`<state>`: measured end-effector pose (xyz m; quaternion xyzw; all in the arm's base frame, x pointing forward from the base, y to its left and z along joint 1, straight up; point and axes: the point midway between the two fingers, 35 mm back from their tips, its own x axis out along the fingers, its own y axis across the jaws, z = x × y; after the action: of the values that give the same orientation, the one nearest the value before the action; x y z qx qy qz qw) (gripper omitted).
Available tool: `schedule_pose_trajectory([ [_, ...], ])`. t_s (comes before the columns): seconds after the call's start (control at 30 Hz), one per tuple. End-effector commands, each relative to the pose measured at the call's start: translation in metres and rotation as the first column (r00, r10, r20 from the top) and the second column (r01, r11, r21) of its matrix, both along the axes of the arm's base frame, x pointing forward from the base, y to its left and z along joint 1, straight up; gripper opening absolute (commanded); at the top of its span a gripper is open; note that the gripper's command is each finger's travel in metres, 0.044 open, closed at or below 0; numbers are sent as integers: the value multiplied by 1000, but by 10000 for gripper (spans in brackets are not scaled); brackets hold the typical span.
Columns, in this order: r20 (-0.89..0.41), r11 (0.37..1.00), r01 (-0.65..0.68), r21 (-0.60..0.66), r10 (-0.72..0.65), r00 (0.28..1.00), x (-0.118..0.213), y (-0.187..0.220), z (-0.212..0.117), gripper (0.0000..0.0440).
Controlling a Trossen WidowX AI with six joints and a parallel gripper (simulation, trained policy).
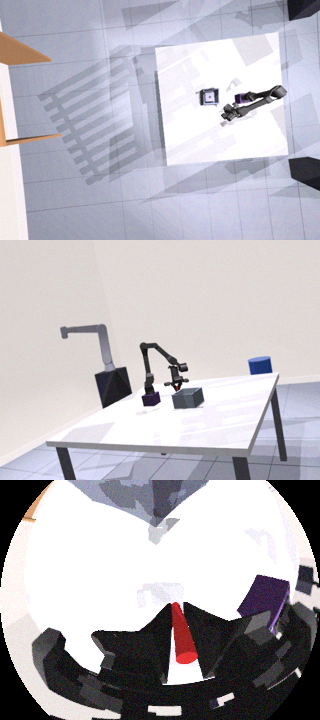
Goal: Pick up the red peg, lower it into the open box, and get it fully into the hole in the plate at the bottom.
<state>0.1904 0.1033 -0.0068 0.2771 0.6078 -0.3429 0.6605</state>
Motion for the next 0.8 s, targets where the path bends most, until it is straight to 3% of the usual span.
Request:
schedule_pose_trajectory([
  [0.0,41,999,-30,-18,30,999,9,-4,14,0],
  [0.77,172,989,-96,-108,113,979,68,-40,98,0],
])
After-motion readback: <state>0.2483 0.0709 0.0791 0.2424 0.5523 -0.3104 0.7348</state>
